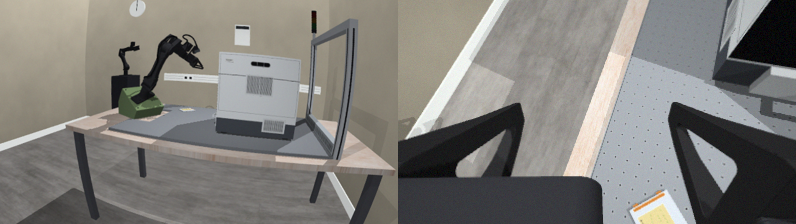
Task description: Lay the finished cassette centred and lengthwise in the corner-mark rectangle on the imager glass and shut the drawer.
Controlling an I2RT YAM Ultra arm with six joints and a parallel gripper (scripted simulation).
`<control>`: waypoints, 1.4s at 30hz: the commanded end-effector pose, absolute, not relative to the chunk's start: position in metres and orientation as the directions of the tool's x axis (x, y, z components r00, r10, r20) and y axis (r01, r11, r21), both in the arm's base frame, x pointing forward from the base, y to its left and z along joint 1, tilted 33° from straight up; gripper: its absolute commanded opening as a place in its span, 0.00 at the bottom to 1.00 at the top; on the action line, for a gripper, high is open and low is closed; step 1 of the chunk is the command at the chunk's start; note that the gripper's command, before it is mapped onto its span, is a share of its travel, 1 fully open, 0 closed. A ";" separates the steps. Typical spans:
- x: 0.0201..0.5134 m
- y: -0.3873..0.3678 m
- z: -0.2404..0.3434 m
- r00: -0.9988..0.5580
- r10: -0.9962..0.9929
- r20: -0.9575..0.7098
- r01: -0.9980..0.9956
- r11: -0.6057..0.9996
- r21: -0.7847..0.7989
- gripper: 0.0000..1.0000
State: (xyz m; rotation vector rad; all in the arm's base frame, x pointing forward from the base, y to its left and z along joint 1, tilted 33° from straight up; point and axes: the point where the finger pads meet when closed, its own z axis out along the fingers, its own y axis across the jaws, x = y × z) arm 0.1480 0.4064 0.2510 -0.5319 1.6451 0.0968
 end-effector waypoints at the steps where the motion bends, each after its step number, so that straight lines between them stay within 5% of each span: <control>1: 0.146 0.407 0.256 -0.049 -0.270 -0.962 -0.397 0.889 -0.229 1.00; 17: 0.146 0.407 0.256 -0.049 -0.270 -0.962 -0.397 0.889 -0.229 1.00; 18: 0.154 0.407 0.259 -0.080 -0.281 -0.956 -0.385 0.894 -0.231 0.35; 42: 0.232 0.327 0.260 -0.273 -0.361 -0.892 -0.313 0.910 -0.273 0.35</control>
